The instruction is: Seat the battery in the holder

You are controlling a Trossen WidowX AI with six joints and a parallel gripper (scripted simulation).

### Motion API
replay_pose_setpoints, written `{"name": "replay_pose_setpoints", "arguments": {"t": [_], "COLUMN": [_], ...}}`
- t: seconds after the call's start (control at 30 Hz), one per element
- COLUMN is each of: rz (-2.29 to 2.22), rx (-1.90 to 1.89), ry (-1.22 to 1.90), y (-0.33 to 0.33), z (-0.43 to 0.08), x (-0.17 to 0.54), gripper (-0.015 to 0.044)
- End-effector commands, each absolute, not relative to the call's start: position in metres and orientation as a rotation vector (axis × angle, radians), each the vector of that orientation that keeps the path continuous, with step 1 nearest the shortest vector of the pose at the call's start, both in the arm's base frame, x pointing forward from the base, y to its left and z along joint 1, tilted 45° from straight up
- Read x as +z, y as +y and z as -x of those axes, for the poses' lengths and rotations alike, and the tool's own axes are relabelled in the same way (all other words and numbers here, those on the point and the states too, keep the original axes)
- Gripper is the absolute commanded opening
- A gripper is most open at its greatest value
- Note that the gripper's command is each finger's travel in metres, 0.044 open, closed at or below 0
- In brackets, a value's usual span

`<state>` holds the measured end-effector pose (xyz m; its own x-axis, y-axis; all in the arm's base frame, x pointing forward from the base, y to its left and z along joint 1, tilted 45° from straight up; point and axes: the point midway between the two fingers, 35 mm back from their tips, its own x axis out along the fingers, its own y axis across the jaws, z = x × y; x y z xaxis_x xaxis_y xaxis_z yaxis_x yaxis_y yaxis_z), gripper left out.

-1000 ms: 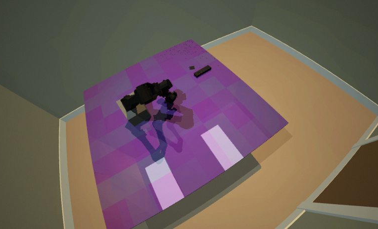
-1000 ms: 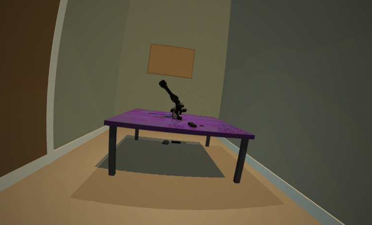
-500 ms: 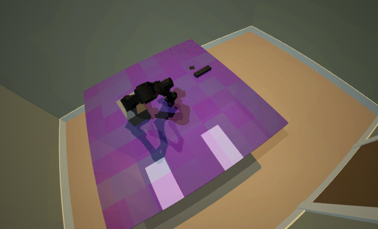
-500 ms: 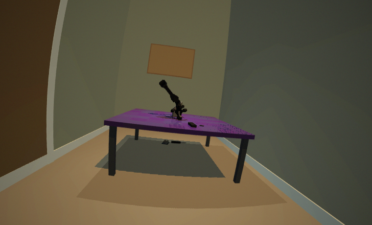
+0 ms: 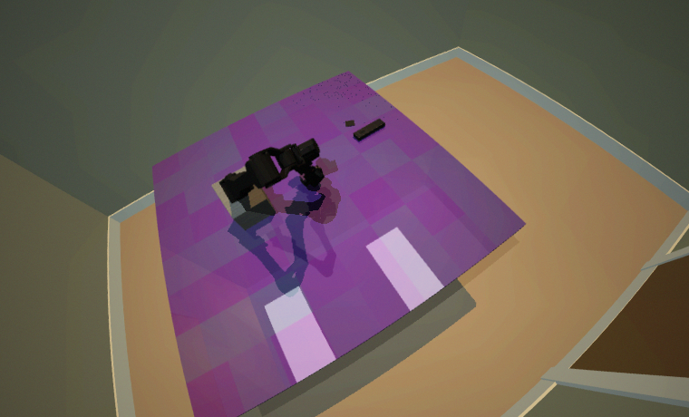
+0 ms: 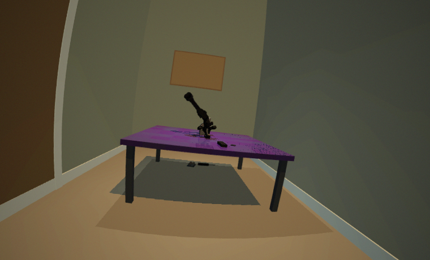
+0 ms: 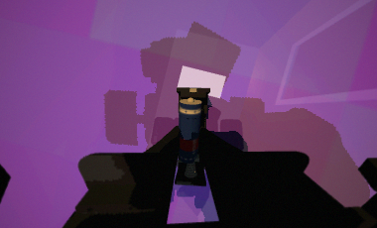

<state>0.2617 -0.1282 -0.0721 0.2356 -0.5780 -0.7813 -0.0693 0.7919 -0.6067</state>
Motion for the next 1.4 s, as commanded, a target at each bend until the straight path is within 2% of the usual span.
{"name": "replay_pose_setpoints", "arguments": {"t": [0.0, 1.37], "rz": [0.588, 0.525], "rx": [-0.388, -0.459], "ry": [1.341, 1.570], "y": [-0.1289, -0.1322], "z": [-0.2591, -0.2608], "x": [-0.0759, -0.0780], "gripper": [0.0065, 0.0065]}}
